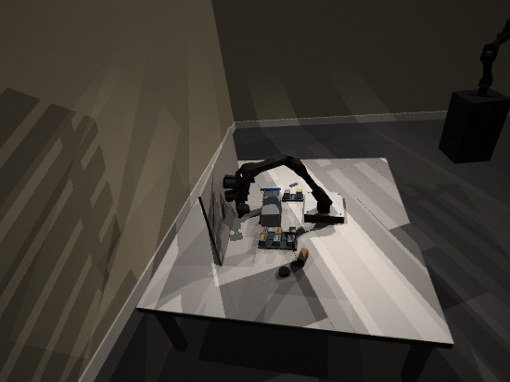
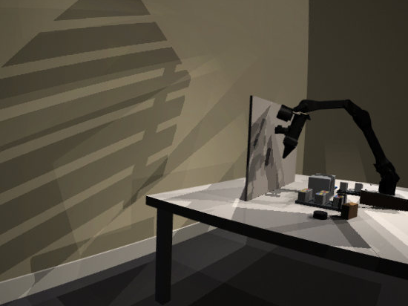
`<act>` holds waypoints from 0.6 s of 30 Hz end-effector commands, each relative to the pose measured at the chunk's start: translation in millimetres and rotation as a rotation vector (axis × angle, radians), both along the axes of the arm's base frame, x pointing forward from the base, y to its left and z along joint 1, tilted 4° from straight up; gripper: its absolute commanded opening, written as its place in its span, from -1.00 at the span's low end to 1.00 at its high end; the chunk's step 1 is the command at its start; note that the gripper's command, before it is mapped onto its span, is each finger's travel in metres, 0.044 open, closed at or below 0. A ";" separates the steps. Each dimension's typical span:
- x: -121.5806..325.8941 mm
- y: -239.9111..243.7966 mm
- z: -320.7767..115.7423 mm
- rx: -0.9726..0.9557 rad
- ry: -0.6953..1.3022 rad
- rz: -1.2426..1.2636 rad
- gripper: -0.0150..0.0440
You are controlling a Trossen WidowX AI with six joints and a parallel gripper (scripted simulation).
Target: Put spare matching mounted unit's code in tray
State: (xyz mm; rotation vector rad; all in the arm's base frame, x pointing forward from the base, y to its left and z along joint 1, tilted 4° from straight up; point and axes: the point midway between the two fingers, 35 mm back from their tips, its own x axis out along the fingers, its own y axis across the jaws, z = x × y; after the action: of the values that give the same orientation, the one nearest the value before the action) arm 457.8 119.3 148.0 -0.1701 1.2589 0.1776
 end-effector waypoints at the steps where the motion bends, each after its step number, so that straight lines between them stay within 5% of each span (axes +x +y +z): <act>1: -16.5 -57.2 5.4 -0.011 0.109 -0.101 1.00; 8: -67.5 -147.1 13.2 -0.001 0.338 -0.295 1.00; 18: -69.0 -149.0 13.5 0.000 0.344 -0.299 1.00</act>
State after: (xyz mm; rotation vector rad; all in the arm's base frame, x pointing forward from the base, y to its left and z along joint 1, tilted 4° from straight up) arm 388.6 -30.2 159.6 0.0550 1.6122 -0.0614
